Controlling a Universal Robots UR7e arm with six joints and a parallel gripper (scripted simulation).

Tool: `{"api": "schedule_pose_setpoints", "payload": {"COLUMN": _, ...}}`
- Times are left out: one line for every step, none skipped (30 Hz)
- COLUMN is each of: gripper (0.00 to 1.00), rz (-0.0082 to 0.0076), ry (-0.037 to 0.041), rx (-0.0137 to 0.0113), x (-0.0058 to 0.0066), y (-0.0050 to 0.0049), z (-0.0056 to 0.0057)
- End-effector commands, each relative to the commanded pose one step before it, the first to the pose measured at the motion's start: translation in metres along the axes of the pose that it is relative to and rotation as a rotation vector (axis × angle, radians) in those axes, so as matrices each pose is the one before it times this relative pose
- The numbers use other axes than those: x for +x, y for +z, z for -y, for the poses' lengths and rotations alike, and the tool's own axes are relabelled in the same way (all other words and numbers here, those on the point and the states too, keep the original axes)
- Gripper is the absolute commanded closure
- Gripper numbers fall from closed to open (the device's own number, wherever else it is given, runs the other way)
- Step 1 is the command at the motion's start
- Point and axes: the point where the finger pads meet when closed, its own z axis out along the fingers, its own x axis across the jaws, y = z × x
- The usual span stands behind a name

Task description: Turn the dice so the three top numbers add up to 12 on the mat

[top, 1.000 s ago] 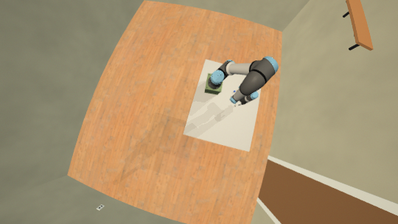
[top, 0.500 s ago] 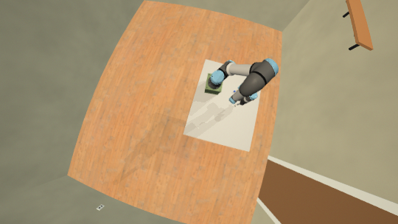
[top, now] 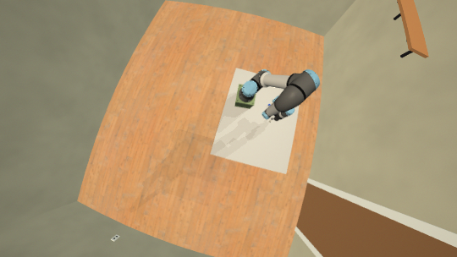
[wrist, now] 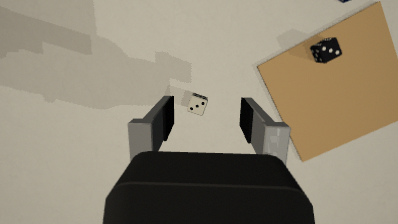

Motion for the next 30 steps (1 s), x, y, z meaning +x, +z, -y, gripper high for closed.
{"api": "schedule_pose_setpoints", "payload": {"gripper": 0.00, "rz": 0.00516, "ry": 0.16005, "rx": -0.00080, "x": 0.00097, "y": 0.001992, "z": 0.00060}}
{"api": "schedule_pose_setpoints", "payload": {"gripper": 0.00, "rz": -0.00001, "ry": 0.04300, "rx": 0.00000, "x": 0.00024, "y": 0.000622, "z": 0.00015}}
{"api": "schedule_pose_setpoints", "payload": {"gripper": 0.00, "rz": 0.00000, "ry": 0.00445, "rx": 0.00000, "x": 0.00002, "y": 0.000064, "z": 0.00001}}
{"api": "schedule_pose_setpoints", "payload": {"gripper": 0.00, "rz": -0.00001, "ry": 0.04763, "rx": 0.00000, "x": 0.00026, "y": 0.000685, "z": 0.00012}}
{"api": "schedule_pose_setpoints", "payload": {"gripper": 0.00, "rz": 0.00000, "ry": 0.03284, "rx": 0.00000, "x": 0.00017, "y": 0.000470, "z": 0.00006}}
{"api": "schedule_pose_setpoints", "payload": {"gripper": 0.00, "rz": 0.00000, "ry": 0.01493, "rx": 0.00000, "x": 0.00008, "y": 0.000213, "z": 0.00002}}
{"api": "schedule_pose_setpoints", "payload": {"gripper": 0.00, "rz": 0.00000, "ry": 0.04111, "rx": 0.00000, "x": 0.00022, "y": 0.000586, "z": 0.00004}}
{"api": "schedule_pose_setpoints", "payload": {"gripper": 0.00, "rz": 0.00000, "ry": 0.00673, "rx": 0.00000, "x": 0.00004, "y": 0.000096, "z": 0.00000}}
{"api": "schedule_pose_setpoints", "payload": {"gripper": 0.00, "rz": 0.00000, "ry": 0.04787, "rx": 0.00000, "x": 0.00025, "y": 0.000678, "z": 0.00000}}
{"api": "schedule_pose_setpoints", "payload": {"gripper": 0.00, "rz": 0.00000, "ry": 0.03065, "rx": 0.00000, "x": 0.00016, "y": 0.000432, "z": -0.00002}}
{"api": "schedule_pose_setpoints", "payload": {"gripper": 0.00, "rz": 0.00000, "ry": 0.01719, "rx": 0.00000, "x": 0.00009, "y": 0.000242, "z": -0.00002}}
{"api": "schedule_pose_setpoints", "payload": {"gripper": 0.00, "rz": 0.00000, "ry": 0.00000, "rx": 0.00000, "x": 0.00000, "y": 0.000000, "z": 0.00000}}
{"api": "schedule_pose_setpoints", "payload": {"gripper": 0.00, "rz": 0.00000, "ry": 0.00000, "rx": 0.00000, "x": 0.00000, "y": 0.000000, "z": 0.00000}}
{"api": "schedule_pose_setpoints", "payload": {"gripper": 0.00, "rz": 0.00000, "ry": 0.04776, "rx": 0.00000, "x": 0.00025, "y": 0.000670, "z": -0.00008}}
{"api": "schedule_pose_setpoints", "payload": {"gripper": 0.00, "rz": 0.00000, "ry": 0.04763, "rx": 0.00000, "x": 0.00025, "y": 0.000665, "z": -0.00012}}
{"api": "schedule_pose_setpoints", "payload": {"gripper": 0.00, "rz": 0.00000, "ry": 0.03633, "rx": 0.00000, "x": 0.00020, "y": 0.000505, "z": -0.00012}}
{"api": "schedule_pose_setpoints", "payload": {"gripper": 0.00, "rz": 0.00000, "ry": 0.01112, "rx": 0.00000, "x": 0.00006, "y": 0.000154, "z": -0.00004}}
{"api": "schedule_pose_setpoints", "payload": {"gripper": 0.00, "rz": 0.00000, "ry": 0.04205, "rx": -0.00001, "x": 0.00023, "y": 0.000581, "z": -0.00018}}
{"api": "schedule_pose_setpoints", "payload": {"gripper": 0.00, "rz": 0.00000, "ry": 0.00516, "rx": 0.00000, "x": 0.00003, "y": 0.000071, "z": -0.00002}}
{"api": "schedule_pose_setpoints", "payload": {"gripper": 0.00, "rz": 0.00000, "ry": 0.04693, "rx": -0.00001, "x": 0.00027, "y": 0.000645, "z": -0.00024}}
{"api": "schedule_pose_setpoints", "payload": {"gripper": 0.00, "rz": 0.00000, "ry": 0.03349, "rx": -0.00001, "x": 0.00020, "y": 0.000458, "z": -0.00019}}
{"api": "schedule_pose_setpoints", "payload": {"gripper": 0.00, "rz": 0.00000, "ry": 0.01310, "rx": 0.00000, "x": 0.00008, "y": 0.000179, "z": -0.00008}}
{"api": "schedule_pose_setpoints", "payload": {"gripper": 0.00, "rz": 0.00000, "ry": 0.04260, "rx": -0.00001, "x": 0.00026, "y": 0.000580, "z": -0.00029}}
{"api": "schedule_pose_setpoints", "payload": {"gripper": 0.00, "rz": 0.00000, "ry": 0.00361, "rx": 0.00000, "x": 0.00002, "y": 0.000049, "z": -0.00003}}
{"api": "schedule_pose_setpoints", "payload": {"gripper": 0.00, "rz": 0.00000, "ry": 0.04577, "rx": -0.00001, "x": 0.00030, "y": 0.000620, "z": -0.00034}}
{"api": "schedule_pose_setpoints", "payload": {"gripper": 0.00, "rz": 0.00000, "ry": 0.03538, "rx": -0.00001, "x": 0.00024, "y": 0.000477, "z": -0.00029}}
{"api": "schedule_pose_setpoints", "payload": {"gripper": 0.00, "rz": 0.00000, "ry": 0.00991, "rx": 0.00000, "x": 0.00007, "y": 0.000133, "z": -0.00008}}
{"api": "schedule_pose_setpoints", "payload": {"gripper": 0.00, "rz": 0.00000, "ry": 0.04475, "rx": -0.00001, "x": 0.00032, "y": 0.000600, "z": -0.00040}}
{"api": "schedule_pose_setpoints", "payload": {"gripper": 0.00, "rz": 0.00000, "ry": 0.00000, "rx": 0.00000, "x": 0.00000, "y": 0.000000, "z": 0.00000}}
{"api": "schedule_pose_setpoints", "payload": {"gripper": 0.00, "rz": 0.00000, "ry": 0.00000, "rx": 0.00000, "x": 0.00000, "y": 0.000000, "z": 0.00000}}
